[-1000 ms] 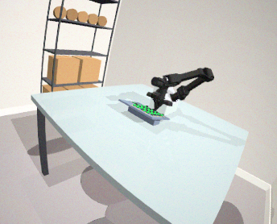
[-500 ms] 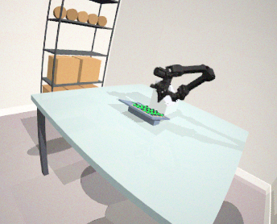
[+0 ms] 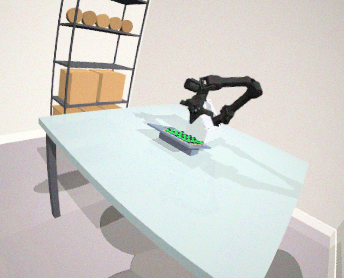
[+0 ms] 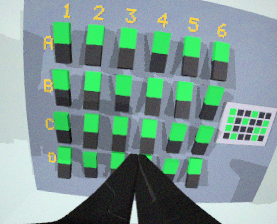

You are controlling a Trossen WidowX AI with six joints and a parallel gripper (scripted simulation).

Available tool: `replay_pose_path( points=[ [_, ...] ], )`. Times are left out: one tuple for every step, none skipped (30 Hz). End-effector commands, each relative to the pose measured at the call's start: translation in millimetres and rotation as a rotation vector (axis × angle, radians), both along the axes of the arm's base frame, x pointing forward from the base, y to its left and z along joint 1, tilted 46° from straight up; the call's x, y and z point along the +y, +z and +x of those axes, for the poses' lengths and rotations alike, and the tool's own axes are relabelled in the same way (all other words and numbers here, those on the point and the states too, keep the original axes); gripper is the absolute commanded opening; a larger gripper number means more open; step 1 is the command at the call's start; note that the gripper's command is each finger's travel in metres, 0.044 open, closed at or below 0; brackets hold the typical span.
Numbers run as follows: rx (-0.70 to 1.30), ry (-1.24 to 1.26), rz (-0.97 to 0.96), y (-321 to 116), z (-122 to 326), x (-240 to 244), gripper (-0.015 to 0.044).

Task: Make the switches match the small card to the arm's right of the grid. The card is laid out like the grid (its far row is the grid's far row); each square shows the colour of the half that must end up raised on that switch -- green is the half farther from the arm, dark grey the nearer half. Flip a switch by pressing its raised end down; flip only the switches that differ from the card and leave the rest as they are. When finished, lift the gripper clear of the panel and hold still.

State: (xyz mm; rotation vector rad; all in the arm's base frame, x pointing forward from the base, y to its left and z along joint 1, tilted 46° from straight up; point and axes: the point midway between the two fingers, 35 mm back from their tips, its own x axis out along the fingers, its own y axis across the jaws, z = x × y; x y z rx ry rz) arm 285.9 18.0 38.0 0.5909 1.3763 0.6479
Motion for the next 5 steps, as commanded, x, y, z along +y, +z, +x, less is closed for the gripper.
replay_pose_path(
  points=[
    [-0.007, 0.003, -0.004, 1.0, 2.5, -1.1, 0.0],
    [-0.007, 0.003, -0.004, 1.0, 2.5, -1.1, 0.0],
    [-0.007, 0.003, -0.004, 1.0, 2.5, -1.1, 0.0],
    [-0.007, 0.003, -0.004, 1.0, 2.5, -1.1, 0.0],
    [-0.007, 0.003, -0.004, 1.0, 2.5, -1.1, 0.0]
  ],
)
